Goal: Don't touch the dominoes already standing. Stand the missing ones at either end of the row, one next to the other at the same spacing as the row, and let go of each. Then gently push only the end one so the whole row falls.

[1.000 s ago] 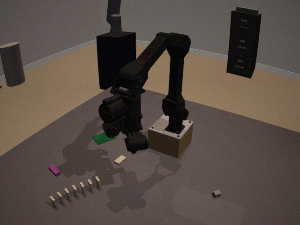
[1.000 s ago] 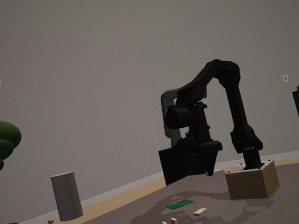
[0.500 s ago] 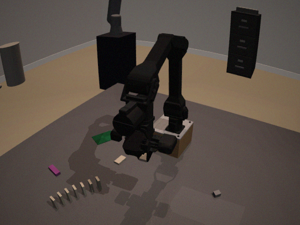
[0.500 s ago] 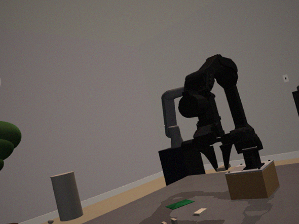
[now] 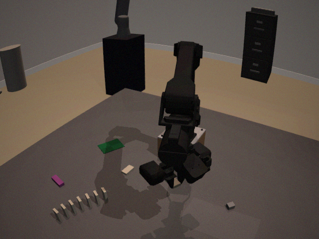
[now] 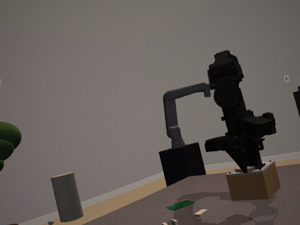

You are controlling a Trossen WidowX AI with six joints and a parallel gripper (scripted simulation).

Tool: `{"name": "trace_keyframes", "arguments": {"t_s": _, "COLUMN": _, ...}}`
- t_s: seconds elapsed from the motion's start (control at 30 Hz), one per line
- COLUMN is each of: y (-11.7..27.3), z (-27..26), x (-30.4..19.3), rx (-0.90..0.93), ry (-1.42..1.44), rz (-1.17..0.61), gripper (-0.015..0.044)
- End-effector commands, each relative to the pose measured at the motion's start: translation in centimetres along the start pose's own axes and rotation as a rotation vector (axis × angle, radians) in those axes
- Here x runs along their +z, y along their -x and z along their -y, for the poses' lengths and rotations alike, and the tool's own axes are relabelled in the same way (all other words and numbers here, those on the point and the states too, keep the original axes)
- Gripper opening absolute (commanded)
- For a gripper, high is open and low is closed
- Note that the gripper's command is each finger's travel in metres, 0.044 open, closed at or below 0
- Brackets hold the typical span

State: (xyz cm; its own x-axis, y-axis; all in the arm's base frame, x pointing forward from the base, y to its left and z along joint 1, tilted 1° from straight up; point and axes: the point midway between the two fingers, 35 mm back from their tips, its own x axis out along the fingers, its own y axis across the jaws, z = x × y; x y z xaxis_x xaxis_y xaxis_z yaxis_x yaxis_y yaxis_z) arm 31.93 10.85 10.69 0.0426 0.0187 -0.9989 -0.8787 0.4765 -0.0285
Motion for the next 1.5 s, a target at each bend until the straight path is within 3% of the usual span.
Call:
{"name": "trace_keyframes", "arguments": {"t_s": 0.0, "y": -0.1, "z": 0.3, "x": 0.2, "rx": -0.004, "ry": 0.007, "rz": 0.012, "gripper": 0.0107}}
{"name": "trace_keyframes", "arguments": {"t_s": 0.7, "y": -5.6, "z": 4.5, "x": 3.5, "rx": 0.009, "ry": -0.188, "rz": 0.464, "gripper": 0.0107}}
{"name": "trace_keyframes", "arguments": {"t_s": 1.47, "y": -7.1, "z": 6.7, "x": 3.2, "rx": 0.013, "ry": -0.249, "rz": 0.928, "gripper": 0.0107}}
